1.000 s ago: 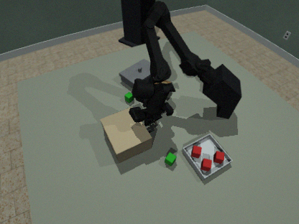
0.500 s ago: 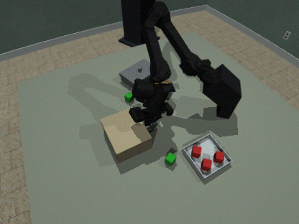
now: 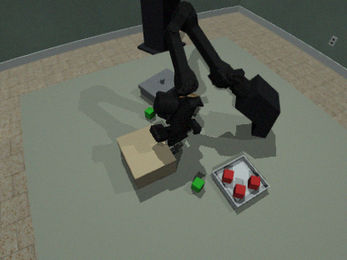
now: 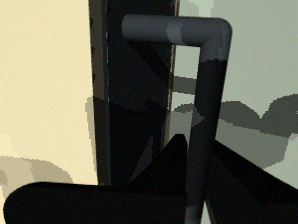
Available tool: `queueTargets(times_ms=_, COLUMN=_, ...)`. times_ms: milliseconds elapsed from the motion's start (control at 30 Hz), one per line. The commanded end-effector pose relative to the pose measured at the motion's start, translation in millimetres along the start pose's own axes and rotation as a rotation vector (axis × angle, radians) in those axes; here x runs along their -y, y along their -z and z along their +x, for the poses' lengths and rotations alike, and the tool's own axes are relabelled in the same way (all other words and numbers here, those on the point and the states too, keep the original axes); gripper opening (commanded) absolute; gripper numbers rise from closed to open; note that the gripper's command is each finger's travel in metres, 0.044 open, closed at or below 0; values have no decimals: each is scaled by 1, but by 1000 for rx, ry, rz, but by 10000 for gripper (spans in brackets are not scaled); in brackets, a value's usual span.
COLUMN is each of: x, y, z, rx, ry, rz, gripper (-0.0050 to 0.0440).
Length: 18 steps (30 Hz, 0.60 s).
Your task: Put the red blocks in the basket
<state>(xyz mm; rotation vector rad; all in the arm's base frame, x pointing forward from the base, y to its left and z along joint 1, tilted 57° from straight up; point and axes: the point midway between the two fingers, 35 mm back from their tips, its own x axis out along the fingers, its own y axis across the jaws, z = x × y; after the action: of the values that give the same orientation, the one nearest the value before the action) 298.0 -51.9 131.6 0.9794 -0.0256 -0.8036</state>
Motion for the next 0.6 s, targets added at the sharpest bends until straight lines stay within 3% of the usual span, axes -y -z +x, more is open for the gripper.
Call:
queueTargets(times_ms=0, x=-9, y=-2, z=0, rx=3, ry=-18, rz=10, gripper=0)
queueTargets(times_ms=67, x=-9, y=-2, z=0, rx=3, ry=-18, rz=10, gripper=0)
queueTargets(times_ms=100, x=1, y=-2, z=-3, rx=3, ry=-18, rz=10, gripper=148)
queueTargets(times_ms=567, x=1, y=-2, z=-11, rx=3, ry=-18, rz=10, gripper=148)
